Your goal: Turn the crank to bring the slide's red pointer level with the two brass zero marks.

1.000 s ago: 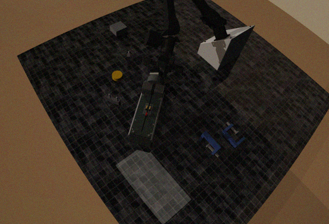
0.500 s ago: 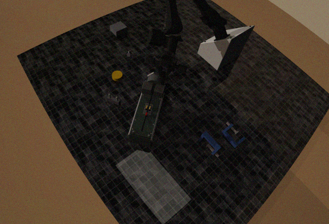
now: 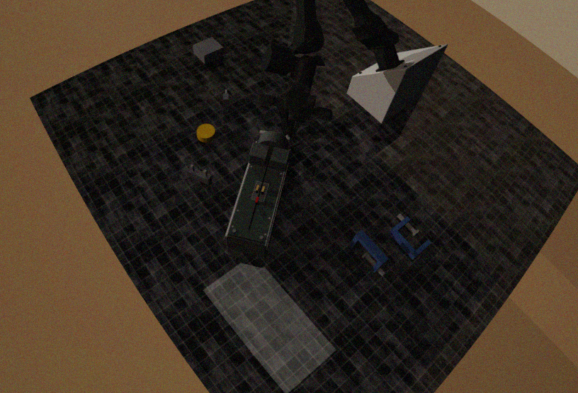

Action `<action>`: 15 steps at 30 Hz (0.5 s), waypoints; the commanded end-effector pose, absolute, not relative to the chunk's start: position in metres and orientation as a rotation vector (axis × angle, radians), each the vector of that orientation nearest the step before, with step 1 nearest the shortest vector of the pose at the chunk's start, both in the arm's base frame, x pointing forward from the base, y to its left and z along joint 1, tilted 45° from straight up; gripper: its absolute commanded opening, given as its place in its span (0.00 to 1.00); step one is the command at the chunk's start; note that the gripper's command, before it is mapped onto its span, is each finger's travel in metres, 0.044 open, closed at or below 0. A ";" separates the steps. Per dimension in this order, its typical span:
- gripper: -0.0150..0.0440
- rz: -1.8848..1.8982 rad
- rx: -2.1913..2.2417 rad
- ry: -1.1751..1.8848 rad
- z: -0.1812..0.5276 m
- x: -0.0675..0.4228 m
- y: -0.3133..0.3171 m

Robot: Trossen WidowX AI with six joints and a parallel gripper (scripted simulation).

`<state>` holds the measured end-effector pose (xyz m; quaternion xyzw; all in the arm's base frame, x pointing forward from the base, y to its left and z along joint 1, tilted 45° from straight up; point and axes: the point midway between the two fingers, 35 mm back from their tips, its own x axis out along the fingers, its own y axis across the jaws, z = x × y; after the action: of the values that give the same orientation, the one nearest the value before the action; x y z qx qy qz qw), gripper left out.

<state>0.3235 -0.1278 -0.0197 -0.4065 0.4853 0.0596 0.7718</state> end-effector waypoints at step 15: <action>0.25 0.131 -0.882 1.046 0.006 0.333 -0.121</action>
<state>0.3299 -0.1222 -0.0025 -0.4051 0.4892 0.0644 0.7697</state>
